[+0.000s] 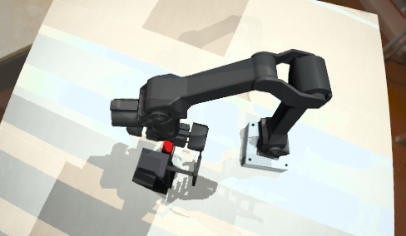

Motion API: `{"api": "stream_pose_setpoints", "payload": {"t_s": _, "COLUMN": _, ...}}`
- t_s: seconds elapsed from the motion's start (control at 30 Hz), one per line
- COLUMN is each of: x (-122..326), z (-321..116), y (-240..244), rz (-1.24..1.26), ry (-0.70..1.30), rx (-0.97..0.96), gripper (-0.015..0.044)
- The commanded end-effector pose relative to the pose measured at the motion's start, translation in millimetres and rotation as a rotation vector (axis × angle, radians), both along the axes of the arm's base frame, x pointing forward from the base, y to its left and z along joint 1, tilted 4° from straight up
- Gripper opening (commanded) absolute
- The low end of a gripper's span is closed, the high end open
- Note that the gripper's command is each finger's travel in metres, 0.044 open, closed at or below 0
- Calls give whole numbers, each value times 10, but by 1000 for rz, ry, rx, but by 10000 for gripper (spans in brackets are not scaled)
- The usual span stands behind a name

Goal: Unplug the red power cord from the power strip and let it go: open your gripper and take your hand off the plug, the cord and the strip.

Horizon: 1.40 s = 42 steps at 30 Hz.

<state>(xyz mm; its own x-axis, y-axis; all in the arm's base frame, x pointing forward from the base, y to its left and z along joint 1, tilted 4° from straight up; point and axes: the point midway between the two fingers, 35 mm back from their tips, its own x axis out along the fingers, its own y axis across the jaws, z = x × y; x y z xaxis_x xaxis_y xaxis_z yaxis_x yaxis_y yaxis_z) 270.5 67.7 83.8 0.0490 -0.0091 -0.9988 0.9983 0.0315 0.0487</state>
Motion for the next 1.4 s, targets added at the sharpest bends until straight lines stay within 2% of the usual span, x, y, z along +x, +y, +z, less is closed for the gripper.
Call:
{"api": "stream_pose_setpoints", "payload": {"t_s": 0.0, "x": 13, "z": 17, "y": -205, "rz": -19, "ry": -5, "rx": -43, "gripper": 0}}
{"api": "stream_pose_setpoints", "payload": {"t_s": 0.53, "x": 0, "z": 32, "y": -472, "rz": -20, "ry": -5, "rx": -47, "gripper": 0}}
{"api": "stream_pose_setpoints", "payload": {"t_s": 0.97, "x": 5, "z": 22, "y": -362, "rz": -21, "ry": -4, "rx": -49, "gripper": 341}}
{"api": "stream_pose_setpoints", "payload": {"t_s": 1.1, "x": 20, "z": 71, "y": -547, "rz": -21, "ry": -4, "rx": -50, "gripper": 440}}
{"api": "stream_pose_setpoints", "payload": {"t_s": 1.23, "x": 12, "z": 163, "y": -894, "rz": -21, "ry": -5, "rx": -54, "gripper": 440}}
{"api": "stream_pose_setpoints", "payload": {"t_s": 1.37, "x": 6, "z": 181, "y": -960, "rz": -21, "ry": -5, "rx": -55, "gripper": 440}}
